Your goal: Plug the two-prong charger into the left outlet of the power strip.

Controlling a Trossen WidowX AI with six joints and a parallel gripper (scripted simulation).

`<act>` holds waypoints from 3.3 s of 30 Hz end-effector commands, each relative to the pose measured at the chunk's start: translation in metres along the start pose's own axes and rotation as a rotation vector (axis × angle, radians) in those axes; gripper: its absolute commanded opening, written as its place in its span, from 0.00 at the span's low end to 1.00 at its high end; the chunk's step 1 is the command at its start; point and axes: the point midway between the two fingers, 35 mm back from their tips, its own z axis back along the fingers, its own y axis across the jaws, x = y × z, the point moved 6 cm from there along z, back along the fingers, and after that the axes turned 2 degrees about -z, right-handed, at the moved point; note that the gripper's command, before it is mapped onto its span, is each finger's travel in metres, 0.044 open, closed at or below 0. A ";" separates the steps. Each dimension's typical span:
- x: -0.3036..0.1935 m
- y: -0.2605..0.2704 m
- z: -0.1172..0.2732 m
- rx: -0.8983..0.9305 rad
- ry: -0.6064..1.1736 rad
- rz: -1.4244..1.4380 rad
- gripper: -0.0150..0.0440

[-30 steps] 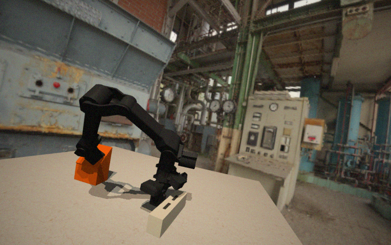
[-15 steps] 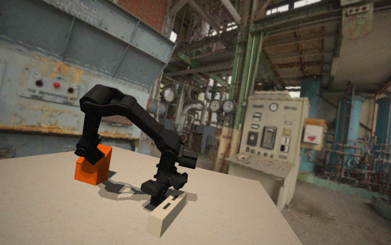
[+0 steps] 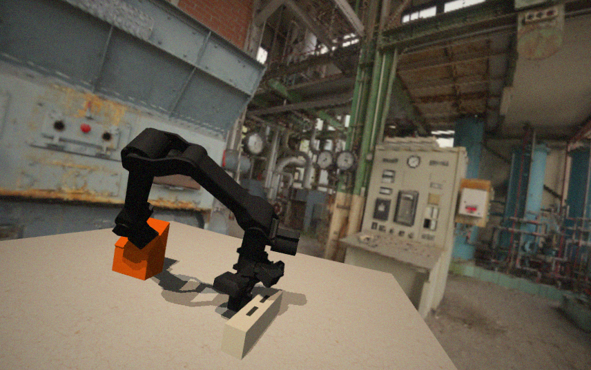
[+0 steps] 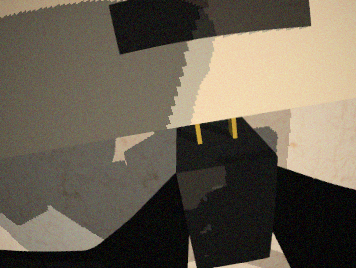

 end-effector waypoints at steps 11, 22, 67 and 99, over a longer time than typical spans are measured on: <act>0.004 -0.001 0.001 -0.004 -0.002 0.005 0.25; 0.007 -0.001 0.001 -0.004 -0.002 0.005 0.25; 0.019 0.000 0.002 -0.004 -0.003 0.005 0.25; 0.026 0.000 0.002 -0.004 -0.003 0.005 0.25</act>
